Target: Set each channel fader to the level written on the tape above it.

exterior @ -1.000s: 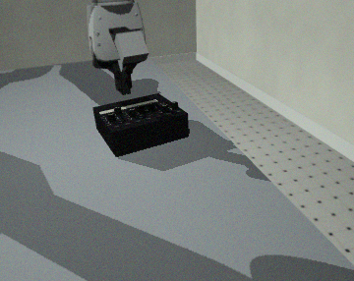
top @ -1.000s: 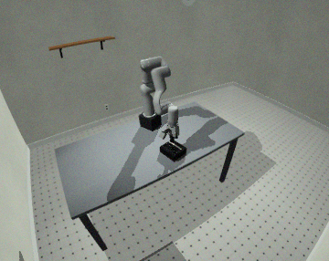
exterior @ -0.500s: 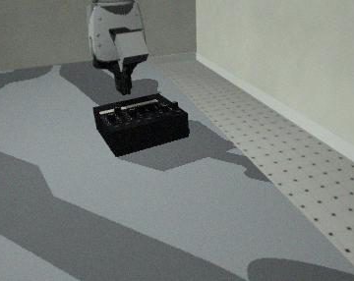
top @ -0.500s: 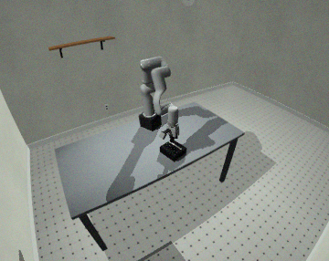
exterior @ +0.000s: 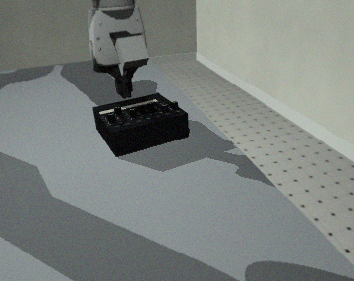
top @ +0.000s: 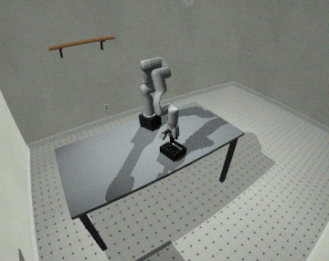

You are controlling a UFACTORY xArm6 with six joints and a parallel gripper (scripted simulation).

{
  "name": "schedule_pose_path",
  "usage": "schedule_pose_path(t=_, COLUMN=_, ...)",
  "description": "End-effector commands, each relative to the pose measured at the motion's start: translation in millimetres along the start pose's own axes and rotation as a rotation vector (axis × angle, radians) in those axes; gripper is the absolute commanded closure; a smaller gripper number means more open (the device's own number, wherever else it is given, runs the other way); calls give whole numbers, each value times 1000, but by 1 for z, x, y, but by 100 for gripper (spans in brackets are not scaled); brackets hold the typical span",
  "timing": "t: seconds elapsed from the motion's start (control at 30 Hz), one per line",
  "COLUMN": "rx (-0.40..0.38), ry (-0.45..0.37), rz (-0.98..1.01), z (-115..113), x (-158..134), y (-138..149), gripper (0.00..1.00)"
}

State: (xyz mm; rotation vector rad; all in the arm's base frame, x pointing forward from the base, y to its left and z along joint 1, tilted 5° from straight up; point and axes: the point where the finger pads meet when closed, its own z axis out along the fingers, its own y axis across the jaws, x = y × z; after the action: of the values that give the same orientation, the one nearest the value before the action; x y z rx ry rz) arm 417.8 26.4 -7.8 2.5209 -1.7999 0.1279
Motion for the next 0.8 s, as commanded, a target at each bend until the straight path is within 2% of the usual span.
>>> schedule_pose_path(t=0.0, rx=4, ry=1, rz=0, z=0, x=0, y=-2, gripper=100)
schedule_pose_path(t=0.77, rx=4, ry=1, rz=0, z=14, x=1, y=-2, gripper=100)
